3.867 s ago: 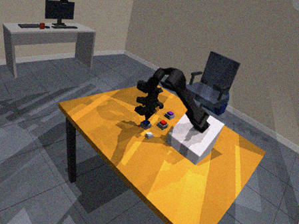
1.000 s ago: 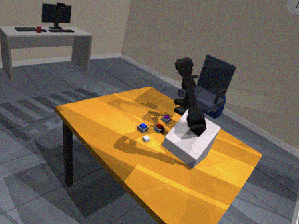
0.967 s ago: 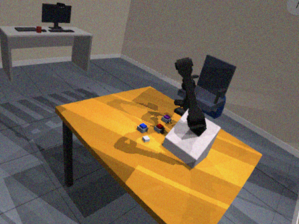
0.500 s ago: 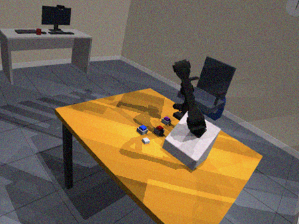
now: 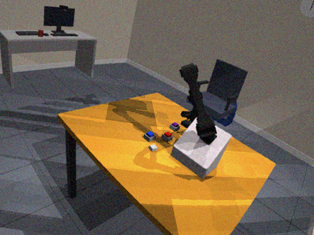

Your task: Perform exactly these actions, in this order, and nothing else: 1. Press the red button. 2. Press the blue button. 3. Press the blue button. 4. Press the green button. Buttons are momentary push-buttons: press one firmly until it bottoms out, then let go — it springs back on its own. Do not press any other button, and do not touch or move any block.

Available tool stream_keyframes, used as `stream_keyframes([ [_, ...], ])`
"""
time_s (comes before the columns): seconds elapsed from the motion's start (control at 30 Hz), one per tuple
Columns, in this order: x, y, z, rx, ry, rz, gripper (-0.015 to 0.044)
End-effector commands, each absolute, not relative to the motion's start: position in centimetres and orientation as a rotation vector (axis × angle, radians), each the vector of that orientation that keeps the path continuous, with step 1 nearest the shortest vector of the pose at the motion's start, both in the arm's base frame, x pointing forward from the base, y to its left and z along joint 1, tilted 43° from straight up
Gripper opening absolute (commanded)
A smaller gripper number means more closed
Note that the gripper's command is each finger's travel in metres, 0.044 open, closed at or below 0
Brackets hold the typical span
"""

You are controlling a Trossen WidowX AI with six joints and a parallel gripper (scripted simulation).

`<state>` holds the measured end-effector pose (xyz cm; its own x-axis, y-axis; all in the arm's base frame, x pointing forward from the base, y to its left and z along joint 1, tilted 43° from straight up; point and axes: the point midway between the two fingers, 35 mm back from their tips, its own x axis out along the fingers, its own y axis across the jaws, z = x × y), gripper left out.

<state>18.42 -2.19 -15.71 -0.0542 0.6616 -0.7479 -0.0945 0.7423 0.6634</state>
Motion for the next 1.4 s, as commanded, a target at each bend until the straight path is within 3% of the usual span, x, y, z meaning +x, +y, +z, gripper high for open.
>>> stream_keyframes([
  [0.0,18.2,-2.0,-15.8,0.494,1.516,0.655,0.0020],
  [0.8,18.5,-4.2,-13.4,0.493,1.516,0.654,0.0020],
  [1.27,27.0,6.0,0.6,0.430,1.533,0.567,0.0387],
  [1.37,26.9,9.1,4.2,0.443,1.520,0.581,0.0400],
])
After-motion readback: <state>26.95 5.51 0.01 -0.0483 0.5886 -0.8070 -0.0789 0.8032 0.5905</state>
